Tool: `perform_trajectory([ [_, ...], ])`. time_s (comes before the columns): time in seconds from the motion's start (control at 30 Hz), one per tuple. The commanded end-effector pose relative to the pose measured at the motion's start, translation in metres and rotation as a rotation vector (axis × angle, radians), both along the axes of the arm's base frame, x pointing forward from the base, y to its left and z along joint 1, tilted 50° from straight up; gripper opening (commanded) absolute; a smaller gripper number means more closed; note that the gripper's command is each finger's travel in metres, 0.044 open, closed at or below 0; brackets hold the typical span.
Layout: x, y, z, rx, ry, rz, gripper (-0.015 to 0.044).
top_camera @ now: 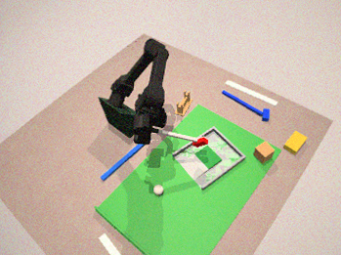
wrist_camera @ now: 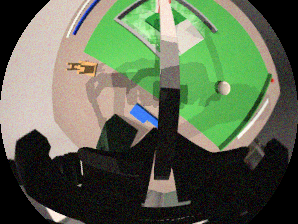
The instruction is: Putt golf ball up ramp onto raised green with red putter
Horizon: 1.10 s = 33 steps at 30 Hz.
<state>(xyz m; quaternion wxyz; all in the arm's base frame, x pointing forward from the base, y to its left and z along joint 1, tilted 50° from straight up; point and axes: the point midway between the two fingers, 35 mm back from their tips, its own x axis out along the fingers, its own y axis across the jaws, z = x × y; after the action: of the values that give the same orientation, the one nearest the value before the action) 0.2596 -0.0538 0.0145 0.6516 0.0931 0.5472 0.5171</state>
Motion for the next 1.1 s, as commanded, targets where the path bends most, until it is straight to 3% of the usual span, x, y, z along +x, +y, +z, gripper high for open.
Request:
perform_trajectory([
  [0.0,-0.005,-0.023,-0.016,-0.032,0.146,-0.09,0.0],
  [0.63,-0.047,-0.102,-0.081,-0.153,0.69,-0.396,0.0],
  [1.07,-0.048,-0.092,-0.094,-0.157,0.708,-0.404,0.0],
])
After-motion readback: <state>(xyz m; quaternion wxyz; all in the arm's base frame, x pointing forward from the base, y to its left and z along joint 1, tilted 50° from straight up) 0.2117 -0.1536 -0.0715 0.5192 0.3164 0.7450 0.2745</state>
